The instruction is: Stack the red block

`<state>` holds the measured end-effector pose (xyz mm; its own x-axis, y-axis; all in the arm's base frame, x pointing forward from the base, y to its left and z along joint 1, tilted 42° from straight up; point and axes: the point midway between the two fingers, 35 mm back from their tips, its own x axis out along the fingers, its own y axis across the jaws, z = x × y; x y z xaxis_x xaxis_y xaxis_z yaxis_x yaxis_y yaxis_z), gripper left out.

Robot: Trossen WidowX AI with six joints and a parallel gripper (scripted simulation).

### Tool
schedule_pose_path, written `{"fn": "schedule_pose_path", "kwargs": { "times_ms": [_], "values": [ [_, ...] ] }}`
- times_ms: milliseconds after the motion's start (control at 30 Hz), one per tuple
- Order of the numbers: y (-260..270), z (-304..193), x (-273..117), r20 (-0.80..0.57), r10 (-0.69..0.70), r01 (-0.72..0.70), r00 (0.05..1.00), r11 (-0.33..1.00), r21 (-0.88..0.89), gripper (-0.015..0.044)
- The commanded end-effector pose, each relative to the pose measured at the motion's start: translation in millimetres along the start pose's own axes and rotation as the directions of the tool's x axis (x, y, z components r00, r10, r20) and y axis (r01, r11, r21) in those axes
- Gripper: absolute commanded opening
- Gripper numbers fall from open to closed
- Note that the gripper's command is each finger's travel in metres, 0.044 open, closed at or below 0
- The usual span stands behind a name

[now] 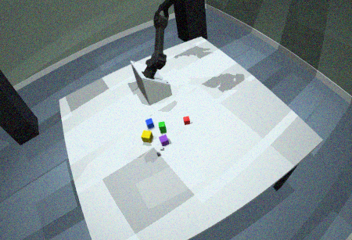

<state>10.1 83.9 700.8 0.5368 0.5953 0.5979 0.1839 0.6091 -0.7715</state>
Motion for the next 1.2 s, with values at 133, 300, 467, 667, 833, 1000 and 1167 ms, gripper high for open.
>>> {"fn": "schedule_pose_path", "kwargs": {
  "times_ms": [133,300,467,667,833,1000,1167],
  "values": [
    [16.2,-48.0,18.4,-0.122,0.021,-0.008,0.992,0.995,0.101,0.0440],
    [58.0,-116.8,43.1,-0.221,0.148,-0.081,0.964,0.955,0.287,0.0440],
    [111.6,-188.6,57.5,-0.304,0.292,-0.114,0.907,0.864,0.491,0.0440],
    [192.5,-277.2,52.7,-0.381,0.486,-0.070,0.787,0.684,0.726,0.0440],
    [262.6,-337.7,30.0,-0.402,0.633,0.039,0.662,0.506,0.862,0.0440],
    [332.3,-383.9,-7.2,-0.383,0.761,0.203,0.523,0.325,0.924,0.0440],
    [398.6,-413.9,-55.6,-0.325,0.865,0.399,0.382,0.163,0.902,0.0440]
  ]
}}
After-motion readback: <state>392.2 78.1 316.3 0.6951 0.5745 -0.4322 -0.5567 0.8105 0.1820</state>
